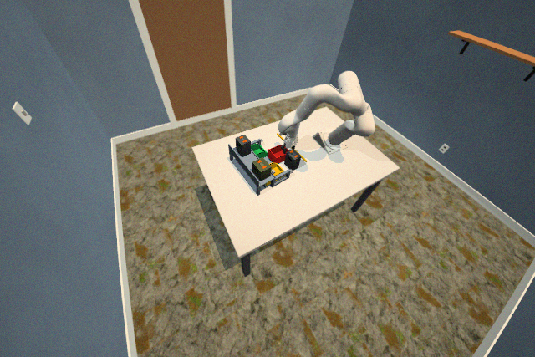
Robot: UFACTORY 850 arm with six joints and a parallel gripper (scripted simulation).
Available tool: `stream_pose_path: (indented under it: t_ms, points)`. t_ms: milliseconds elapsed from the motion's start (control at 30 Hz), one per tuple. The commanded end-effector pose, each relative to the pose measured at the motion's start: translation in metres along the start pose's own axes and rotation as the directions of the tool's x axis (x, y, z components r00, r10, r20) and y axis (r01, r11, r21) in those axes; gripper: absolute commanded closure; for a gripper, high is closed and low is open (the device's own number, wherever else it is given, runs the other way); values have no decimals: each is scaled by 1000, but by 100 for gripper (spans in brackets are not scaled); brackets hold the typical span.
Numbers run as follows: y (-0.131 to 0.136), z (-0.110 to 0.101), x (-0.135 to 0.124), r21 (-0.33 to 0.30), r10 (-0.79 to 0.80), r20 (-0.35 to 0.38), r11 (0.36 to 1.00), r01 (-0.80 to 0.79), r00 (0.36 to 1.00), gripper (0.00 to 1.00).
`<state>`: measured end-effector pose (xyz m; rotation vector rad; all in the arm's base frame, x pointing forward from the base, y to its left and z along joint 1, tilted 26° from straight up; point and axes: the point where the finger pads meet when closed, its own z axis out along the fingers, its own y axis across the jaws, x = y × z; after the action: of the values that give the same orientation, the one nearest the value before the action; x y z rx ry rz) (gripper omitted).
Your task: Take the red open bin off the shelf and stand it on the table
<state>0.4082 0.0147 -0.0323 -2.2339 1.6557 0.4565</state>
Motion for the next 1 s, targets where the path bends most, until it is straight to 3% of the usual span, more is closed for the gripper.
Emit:
stream_pose_path:
  t_ms: [0,567,733,967]
  points:
    - [-1,-1,0,1,0,-1,1000,0,1000,0]
    - [-1,-1,0,1,0,-1,1000,0,1000,0]
    - [-1,-56,0,1,0,-1,1000,0,1000,0]
    - [-1,-56,0,1,0,-1,1000,0,1000,0]
